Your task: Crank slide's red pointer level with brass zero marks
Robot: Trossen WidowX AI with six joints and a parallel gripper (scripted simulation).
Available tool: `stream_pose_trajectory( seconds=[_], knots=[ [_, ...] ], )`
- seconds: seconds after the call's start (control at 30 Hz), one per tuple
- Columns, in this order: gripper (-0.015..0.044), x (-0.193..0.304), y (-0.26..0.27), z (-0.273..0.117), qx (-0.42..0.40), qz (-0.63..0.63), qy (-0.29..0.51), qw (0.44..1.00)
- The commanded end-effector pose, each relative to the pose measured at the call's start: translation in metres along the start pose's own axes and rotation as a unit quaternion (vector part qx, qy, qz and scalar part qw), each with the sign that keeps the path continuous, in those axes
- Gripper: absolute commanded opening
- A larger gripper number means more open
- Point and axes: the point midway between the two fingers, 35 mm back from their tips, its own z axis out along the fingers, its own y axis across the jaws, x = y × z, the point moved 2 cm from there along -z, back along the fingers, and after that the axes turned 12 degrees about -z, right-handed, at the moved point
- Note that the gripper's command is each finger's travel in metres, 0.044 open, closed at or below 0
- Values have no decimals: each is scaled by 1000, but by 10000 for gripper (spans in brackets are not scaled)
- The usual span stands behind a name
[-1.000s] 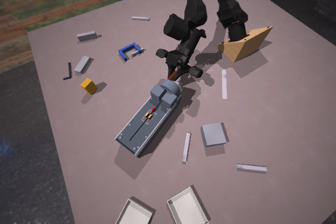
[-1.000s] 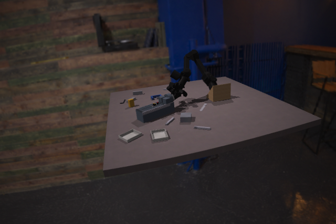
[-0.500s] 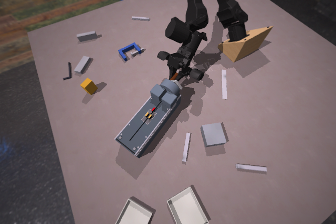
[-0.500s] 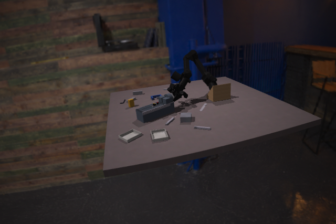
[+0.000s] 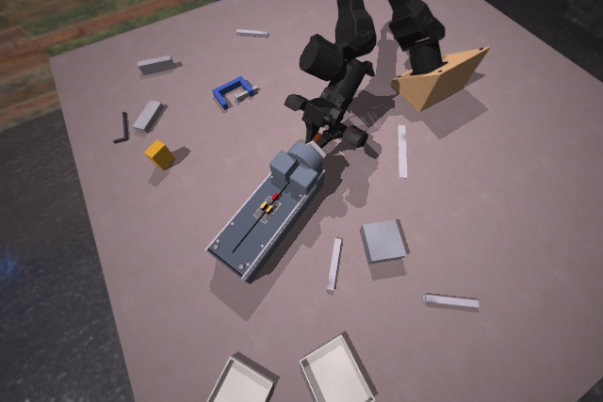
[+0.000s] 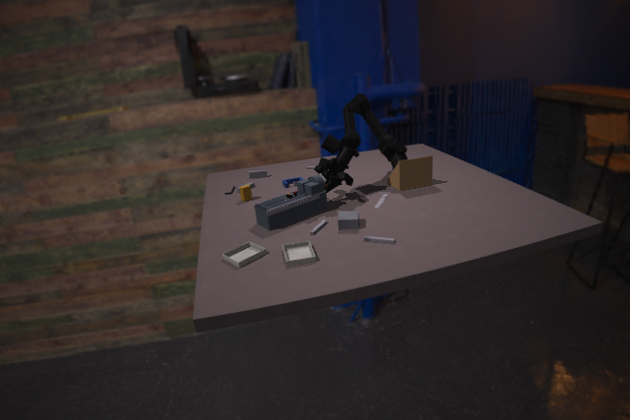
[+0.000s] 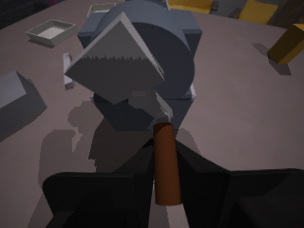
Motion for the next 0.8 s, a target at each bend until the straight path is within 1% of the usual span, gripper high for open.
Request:
stream_pose_trajectory(
  seconds=[0.0, 0.77],
  knots=[
    [0, 2, 8, 4, -10, -2, 2, 1000],
    [0, 1, 16, 4, -10, -2, 2, 1000]
  ],
)
